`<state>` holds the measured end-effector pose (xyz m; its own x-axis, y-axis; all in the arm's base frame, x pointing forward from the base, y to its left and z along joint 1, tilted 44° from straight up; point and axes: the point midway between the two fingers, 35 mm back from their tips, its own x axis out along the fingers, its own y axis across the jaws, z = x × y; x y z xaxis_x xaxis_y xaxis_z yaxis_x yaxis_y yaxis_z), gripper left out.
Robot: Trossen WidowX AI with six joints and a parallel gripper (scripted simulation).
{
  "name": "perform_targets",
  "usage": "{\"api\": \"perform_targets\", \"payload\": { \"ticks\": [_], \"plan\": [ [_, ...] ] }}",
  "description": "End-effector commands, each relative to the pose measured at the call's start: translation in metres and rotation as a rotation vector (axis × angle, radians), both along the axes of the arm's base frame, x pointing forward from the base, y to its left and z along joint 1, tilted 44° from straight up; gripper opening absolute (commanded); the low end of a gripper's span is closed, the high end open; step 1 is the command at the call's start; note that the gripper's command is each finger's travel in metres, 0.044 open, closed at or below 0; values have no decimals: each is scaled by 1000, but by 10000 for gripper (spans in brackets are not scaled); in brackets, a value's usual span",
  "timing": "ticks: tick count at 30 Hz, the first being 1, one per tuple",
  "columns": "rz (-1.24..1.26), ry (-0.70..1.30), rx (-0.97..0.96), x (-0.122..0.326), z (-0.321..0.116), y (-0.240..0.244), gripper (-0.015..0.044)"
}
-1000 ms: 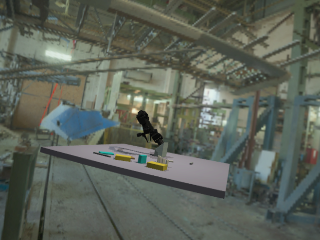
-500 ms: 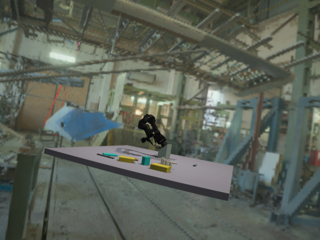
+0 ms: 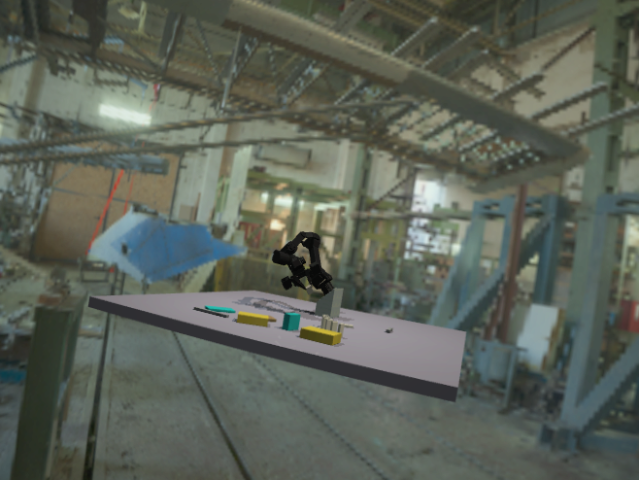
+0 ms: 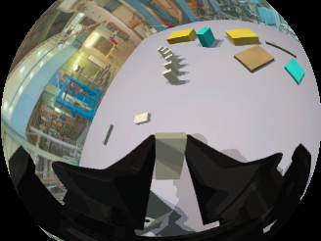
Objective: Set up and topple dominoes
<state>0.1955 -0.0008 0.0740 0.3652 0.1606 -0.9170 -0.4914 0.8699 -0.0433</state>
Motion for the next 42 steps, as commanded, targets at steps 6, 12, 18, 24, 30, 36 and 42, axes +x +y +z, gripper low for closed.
{"api": "perform_targets", "payload": {
  "ticks": [6,12,18,24,30,36,42],
  "plan": [
    [75,-199,46,3,4,-1,107],
    [129,-346,45,5,9,-3,107],
    [188,-495,18,6,14,-5,107],
    [251,-642,-35,6,19,-7,107],
    [319,-784,-113,5,24,-10,107],
    [361,-863,-169,4,27,-11,107],
    [361,-863,-169,4,27,-11,107]
  ]
}}
